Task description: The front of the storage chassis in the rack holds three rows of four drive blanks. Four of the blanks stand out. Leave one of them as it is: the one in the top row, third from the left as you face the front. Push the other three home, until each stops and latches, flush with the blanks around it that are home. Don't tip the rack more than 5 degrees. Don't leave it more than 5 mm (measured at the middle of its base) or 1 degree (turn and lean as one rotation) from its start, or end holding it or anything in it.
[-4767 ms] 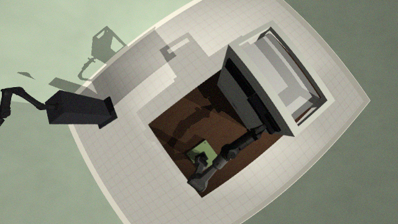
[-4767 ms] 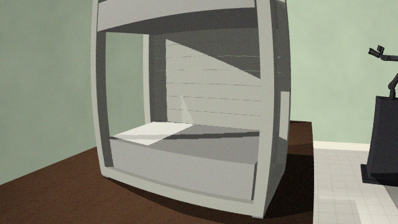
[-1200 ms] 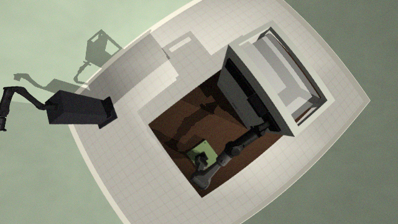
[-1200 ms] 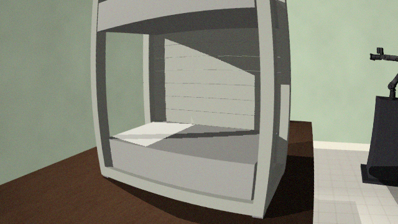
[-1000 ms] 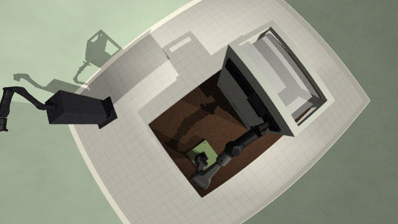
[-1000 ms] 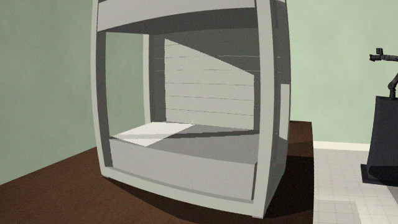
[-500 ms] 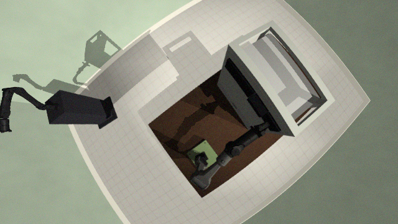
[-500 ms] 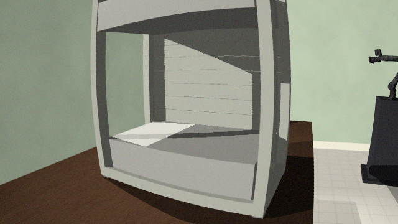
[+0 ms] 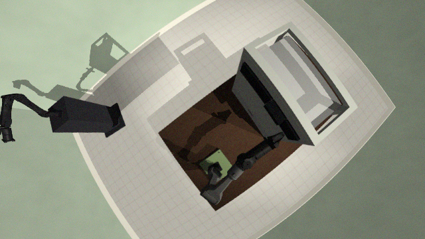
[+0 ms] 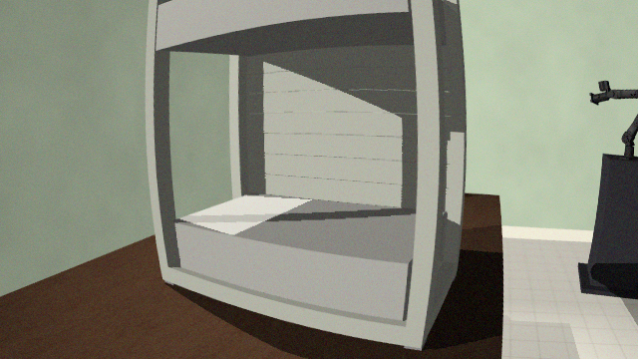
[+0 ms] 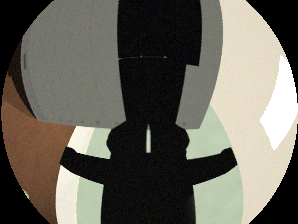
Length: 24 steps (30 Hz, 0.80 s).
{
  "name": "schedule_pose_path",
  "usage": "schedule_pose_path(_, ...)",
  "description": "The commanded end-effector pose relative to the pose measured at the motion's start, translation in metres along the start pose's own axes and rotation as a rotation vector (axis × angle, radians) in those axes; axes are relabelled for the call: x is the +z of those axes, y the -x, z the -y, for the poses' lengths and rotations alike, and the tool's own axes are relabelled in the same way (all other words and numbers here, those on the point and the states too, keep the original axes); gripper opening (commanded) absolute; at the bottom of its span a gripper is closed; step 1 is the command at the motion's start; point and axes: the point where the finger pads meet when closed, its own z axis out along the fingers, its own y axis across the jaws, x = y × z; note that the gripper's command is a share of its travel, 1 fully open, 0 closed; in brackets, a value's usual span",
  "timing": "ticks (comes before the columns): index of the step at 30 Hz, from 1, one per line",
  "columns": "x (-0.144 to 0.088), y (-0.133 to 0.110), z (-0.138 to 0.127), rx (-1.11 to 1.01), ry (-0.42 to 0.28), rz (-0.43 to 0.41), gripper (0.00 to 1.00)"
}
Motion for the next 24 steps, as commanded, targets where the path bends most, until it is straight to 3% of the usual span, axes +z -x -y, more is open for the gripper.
schedule_pose_path(1, -0.014, 0.000, 0.001, 0.000, -0.003, -0.001, 0.00)
schedule_pose_path(6, -0.057, 0.000, 0.001, 0.000, -0.003, -0.001, 0.00)
schedule_pose_path(10, -0.079, 0.000, 0.001, 0.000, -0.003, -0.001, 0.00)
schedule_pose_path(24, -0.084, 0.000, 0.001, 0.000, -0.003, -0.001, 0.00)
